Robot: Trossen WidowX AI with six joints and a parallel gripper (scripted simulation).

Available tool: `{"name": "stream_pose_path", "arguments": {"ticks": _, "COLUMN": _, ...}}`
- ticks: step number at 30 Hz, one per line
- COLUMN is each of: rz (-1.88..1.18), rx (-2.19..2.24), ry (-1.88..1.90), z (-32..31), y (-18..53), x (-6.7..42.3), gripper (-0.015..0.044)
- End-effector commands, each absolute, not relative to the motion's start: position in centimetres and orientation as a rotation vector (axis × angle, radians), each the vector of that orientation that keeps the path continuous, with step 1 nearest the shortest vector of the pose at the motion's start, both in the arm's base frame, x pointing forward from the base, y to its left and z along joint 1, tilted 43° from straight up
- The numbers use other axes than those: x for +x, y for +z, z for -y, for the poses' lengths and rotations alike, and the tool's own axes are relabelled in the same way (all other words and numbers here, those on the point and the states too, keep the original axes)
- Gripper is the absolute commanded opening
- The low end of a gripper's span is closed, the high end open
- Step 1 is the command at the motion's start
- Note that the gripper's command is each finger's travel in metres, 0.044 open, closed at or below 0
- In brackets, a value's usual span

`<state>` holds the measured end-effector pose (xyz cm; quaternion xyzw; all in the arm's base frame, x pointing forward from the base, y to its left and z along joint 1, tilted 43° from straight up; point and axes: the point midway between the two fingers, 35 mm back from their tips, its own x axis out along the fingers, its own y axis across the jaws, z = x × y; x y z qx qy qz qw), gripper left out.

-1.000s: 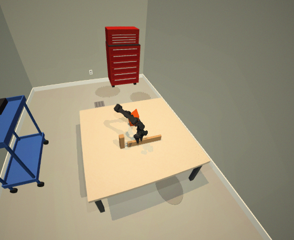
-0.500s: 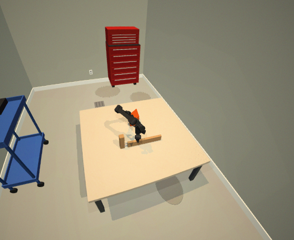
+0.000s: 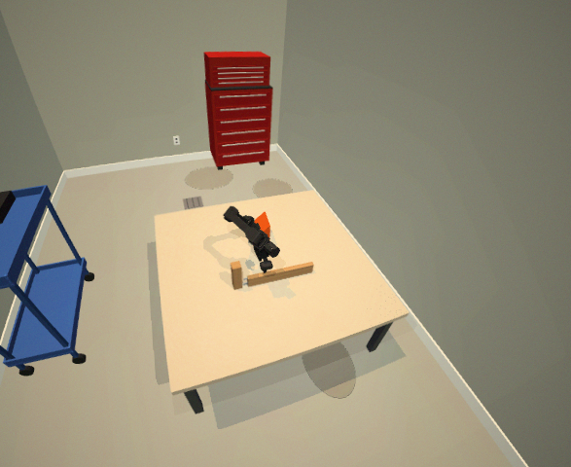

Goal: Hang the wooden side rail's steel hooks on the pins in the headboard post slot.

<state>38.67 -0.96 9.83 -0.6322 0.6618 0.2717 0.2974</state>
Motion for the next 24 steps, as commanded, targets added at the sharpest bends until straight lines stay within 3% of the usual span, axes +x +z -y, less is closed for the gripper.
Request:
{"name": "stream_pose_path", "arguments": {"ticks": 1, "rz": -1.782, "rx": -1.673, "ry": 0.766, "z": 1.0, "y": 9.8, "x": 38.3, "gripper": 0.0440}}
{"name": "stream_pose_path", "arguments": {"ticks": 24, "rz": -1.783, "rx": -1.674, "ry": 0.764, "z": 4.7, "y": 5.8, "x": 38.1, "gripper": 0.0440}}
